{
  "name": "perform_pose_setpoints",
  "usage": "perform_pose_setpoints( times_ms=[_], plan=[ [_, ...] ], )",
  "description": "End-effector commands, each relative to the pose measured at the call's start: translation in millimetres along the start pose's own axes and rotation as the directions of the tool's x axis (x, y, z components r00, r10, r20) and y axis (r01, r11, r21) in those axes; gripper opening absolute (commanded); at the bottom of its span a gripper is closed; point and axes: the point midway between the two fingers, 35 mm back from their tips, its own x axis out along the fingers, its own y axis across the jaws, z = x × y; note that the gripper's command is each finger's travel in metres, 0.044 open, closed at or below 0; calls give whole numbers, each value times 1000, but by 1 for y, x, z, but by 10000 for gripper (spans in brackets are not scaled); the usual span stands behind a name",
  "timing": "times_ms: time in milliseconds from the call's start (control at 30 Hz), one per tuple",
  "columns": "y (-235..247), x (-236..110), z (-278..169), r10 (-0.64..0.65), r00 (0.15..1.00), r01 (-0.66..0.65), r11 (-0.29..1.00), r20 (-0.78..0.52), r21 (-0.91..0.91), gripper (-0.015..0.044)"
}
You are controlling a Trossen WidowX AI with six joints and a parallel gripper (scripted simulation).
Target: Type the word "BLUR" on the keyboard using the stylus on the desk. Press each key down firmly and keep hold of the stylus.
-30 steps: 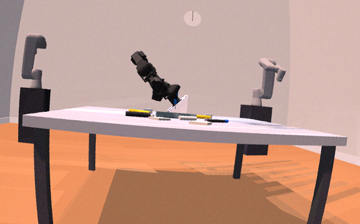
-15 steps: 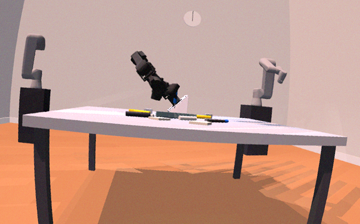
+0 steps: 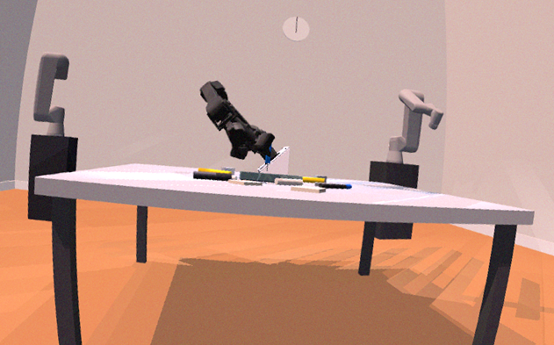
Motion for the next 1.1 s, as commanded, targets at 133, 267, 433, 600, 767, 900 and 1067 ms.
perform_pose_setpoints(
  times_ms=[133,267,433,600,767,900,1067],
  plan=[
    [1,3,6,-1,1000,1,1000,3,-6,81],
    [2,3,6,-1,1000,1,1000,3,-6,81],
    [2,4,8,-1,1000,1,1000,3,-6,81],
    [2,6,10,-1,1000,1,1000,3,-6,81],
    [2,7,12,-1,1000,1,1000,3,-6,81],
    [2,7,13,-1,1000,1,1000,3,-6,81],
    [2,8,15,-1,1000,1,1000,3,-6,81]
  ],
)
